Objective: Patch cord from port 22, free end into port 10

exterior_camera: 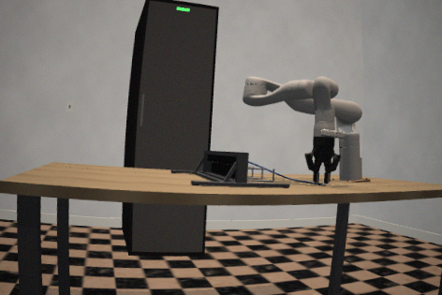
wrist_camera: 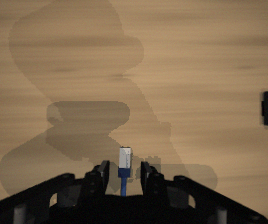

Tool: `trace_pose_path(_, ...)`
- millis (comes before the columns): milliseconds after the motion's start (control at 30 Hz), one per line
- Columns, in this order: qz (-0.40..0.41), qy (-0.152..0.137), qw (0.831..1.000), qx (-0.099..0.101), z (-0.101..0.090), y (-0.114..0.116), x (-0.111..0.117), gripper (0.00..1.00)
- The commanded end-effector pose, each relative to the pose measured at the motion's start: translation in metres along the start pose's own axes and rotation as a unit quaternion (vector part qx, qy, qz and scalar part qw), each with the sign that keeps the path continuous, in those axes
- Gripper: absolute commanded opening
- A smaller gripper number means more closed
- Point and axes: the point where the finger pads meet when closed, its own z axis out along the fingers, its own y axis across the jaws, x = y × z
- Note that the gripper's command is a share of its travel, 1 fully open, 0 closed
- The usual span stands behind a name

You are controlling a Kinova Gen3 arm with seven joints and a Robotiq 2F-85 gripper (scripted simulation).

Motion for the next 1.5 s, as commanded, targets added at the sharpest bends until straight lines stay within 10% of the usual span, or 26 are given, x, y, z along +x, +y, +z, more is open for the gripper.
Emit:
trace_pose_path(0,0.001,0.000,1.000,0.000,0.0026,-0.0014,0.0000,0.37)
trace_pose_path(1467,0.002,0.000,1.000,0.000,0.0062,-0.0016,0.0003,0.37)
